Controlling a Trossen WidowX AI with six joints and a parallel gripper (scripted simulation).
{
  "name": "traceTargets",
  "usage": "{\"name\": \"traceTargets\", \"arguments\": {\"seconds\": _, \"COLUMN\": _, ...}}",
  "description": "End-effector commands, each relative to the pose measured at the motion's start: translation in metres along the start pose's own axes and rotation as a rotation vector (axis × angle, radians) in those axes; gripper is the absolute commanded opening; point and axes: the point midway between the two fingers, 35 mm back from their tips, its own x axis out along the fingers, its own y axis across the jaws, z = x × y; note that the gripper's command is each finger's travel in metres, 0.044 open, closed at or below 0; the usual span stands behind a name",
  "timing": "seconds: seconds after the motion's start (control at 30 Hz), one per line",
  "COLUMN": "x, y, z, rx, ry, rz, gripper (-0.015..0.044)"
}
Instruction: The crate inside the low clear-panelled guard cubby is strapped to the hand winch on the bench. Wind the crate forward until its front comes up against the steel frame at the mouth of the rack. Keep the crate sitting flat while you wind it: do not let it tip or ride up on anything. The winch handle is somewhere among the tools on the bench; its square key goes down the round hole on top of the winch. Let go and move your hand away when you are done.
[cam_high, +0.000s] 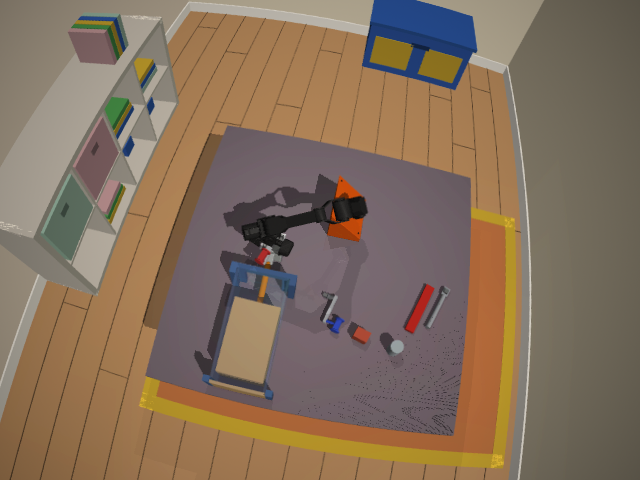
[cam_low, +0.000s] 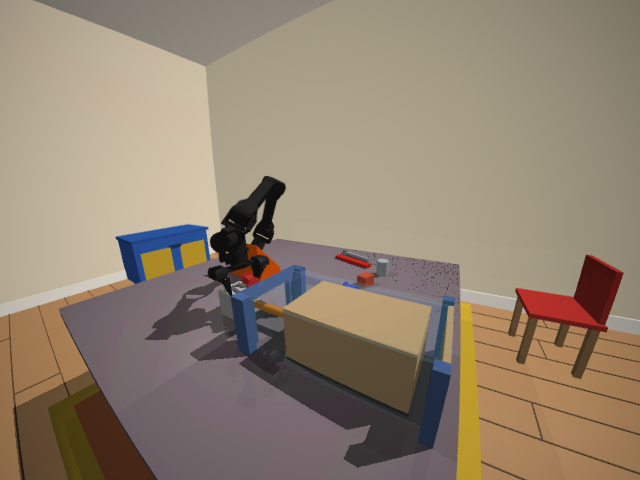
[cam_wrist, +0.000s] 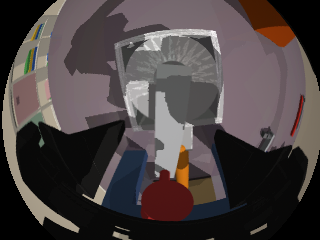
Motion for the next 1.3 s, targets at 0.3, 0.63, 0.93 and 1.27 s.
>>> {"name": "traceTargets", "arguments": {"seconds": 0.3, "x": -0.122, "y": -0.001, "z": -0.009, "rx": -0.011, "ry": -0.068, "rz": 0.005, "gripper": 0.0440}}
{"name": "traceTargets", "arguments": {"seconds": 0.63, "x": -0.118, "y": 0.000, "z": -0.010, "rx": -0.006, "ry": -0.055, "rz": 0.006, "gripper": 0.0361}}
{"name": "traceTargets", "arguments": {"seconds": 0.93, "x": -0.118, "y": 0.000, "z": -0.010, "rx": -0.006, "ry": -0.055, "rz": 0.006, "gripper": 0.0125}}
{"name": "traceTargets", "arguments": {"seconds": 1.27, "x": -0.118, "y": 0.000, "z": -0.010, "rx": -0.006, "ry": -0.055, "rz": 0.006, "gripper": 0.0000}}
